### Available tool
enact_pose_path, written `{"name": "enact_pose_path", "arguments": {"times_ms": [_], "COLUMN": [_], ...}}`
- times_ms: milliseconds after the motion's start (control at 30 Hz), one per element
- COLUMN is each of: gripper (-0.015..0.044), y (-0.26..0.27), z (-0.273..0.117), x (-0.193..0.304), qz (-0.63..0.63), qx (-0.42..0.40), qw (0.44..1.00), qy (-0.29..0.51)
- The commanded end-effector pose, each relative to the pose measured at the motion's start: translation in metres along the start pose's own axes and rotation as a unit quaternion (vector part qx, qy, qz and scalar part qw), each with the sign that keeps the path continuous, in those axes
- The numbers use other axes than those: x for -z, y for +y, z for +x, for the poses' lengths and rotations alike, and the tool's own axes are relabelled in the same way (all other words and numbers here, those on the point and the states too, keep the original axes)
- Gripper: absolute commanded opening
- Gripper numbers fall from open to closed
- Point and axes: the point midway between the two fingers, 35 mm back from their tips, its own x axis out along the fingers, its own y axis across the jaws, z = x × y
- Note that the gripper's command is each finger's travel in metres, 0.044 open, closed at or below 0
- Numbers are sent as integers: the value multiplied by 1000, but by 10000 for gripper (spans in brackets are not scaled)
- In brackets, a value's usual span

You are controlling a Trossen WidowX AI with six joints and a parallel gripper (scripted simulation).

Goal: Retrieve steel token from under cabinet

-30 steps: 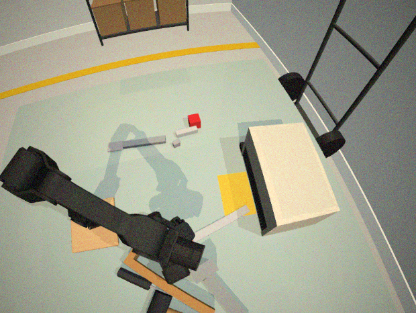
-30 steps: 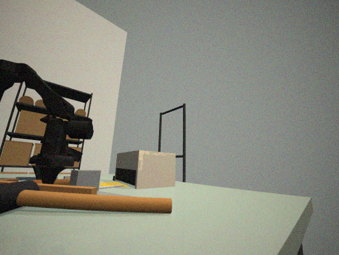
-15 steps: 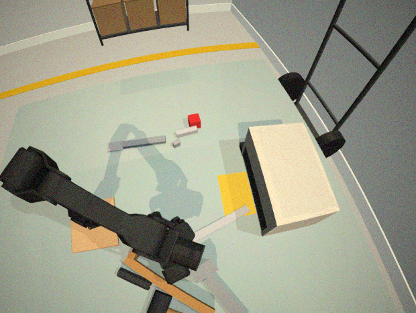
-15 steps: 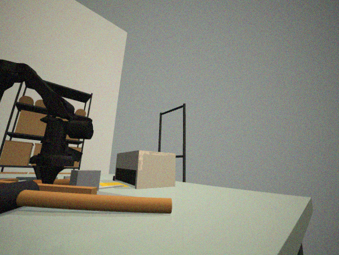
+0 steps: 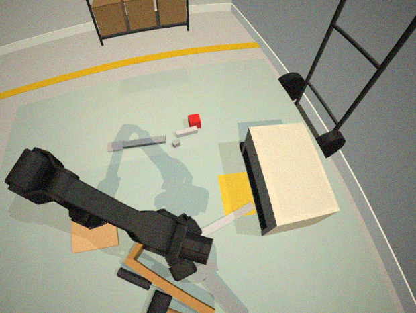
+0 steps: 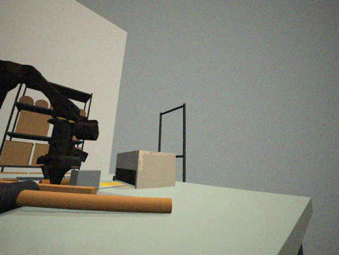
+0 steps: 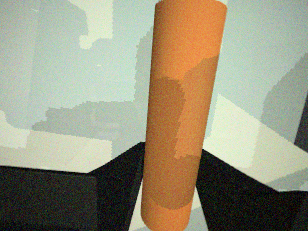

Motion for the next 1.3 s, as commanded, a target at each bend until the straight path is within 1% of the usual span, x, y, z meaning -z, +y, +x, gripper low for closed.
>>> {"name": "enact_pose_path", "arguments": {"times_ms": [0, 1267], "gripper": [0, 0], "y": [-1, -3], "z": [0, -1], "x": [-8, -63], "qz": [1, 1], "qx": [2, 2], "qw": [1000, 1000], "qy": [-1, -3]}}
